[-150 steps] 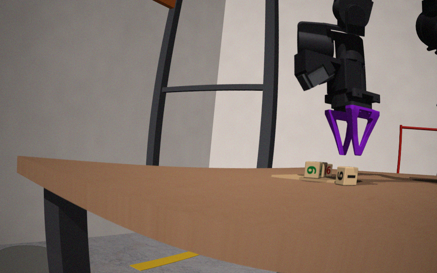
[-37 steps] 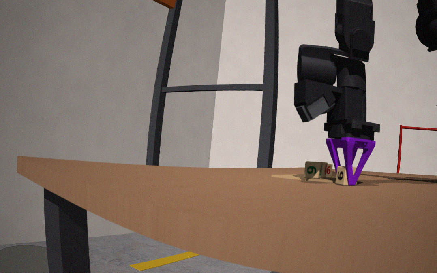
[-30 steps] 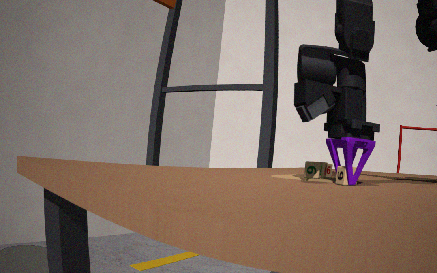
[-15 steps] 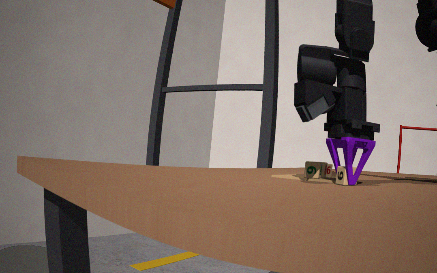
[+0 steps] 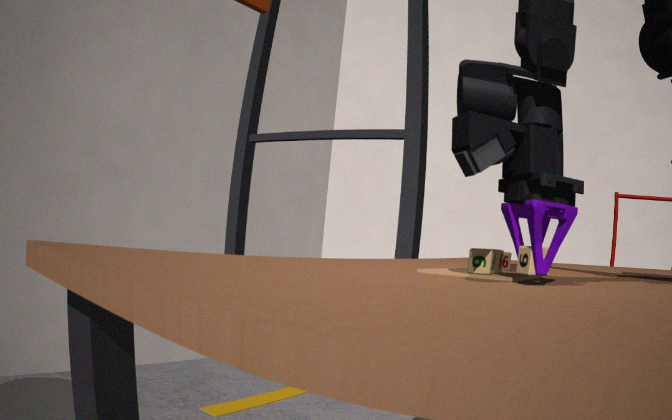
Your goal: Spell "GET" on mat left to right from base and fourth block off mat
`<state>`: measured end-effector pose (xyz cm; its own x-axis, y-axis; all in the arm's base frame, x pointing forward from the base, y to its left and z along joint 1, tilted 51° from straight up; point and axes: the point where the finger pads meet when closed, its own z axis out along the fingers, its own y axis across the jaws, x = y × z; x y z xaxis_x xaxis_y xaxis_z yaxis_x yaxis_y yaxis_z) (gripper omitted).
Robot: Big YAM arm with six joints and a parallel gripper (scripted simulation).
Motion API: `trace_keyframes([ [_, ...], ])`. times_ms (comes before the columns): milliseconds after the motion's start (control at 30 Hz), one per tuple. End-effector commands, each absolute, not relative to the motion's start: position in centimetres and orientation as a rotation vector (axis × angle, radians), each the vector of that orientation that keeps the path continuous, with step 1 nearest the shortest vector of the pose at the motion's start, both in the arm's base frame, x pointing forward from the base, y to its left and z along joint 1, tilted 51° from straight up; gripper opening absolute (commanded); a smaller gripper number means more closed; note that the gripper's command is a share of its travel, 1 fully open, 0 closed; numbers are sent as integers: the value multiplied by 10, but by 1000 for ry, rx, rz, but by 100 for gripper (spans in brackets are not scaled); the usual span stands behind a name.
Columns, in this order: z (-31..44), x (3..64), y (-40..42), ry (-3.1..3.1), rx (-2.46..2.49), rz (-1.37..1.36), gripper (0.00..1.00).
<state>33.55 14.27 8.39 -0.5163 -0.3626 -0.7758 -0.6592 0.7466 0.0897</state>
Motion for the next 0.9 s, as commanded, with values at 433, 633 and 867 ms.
trace_keyframes([
  [433, 156, 298, 92, 2121, -768, 448, 26],
  [633, 148, 292, 90, 2152, -771, 468, 26],
  [867, 152, 293, 92, 2140, -782, 464, 26],
])
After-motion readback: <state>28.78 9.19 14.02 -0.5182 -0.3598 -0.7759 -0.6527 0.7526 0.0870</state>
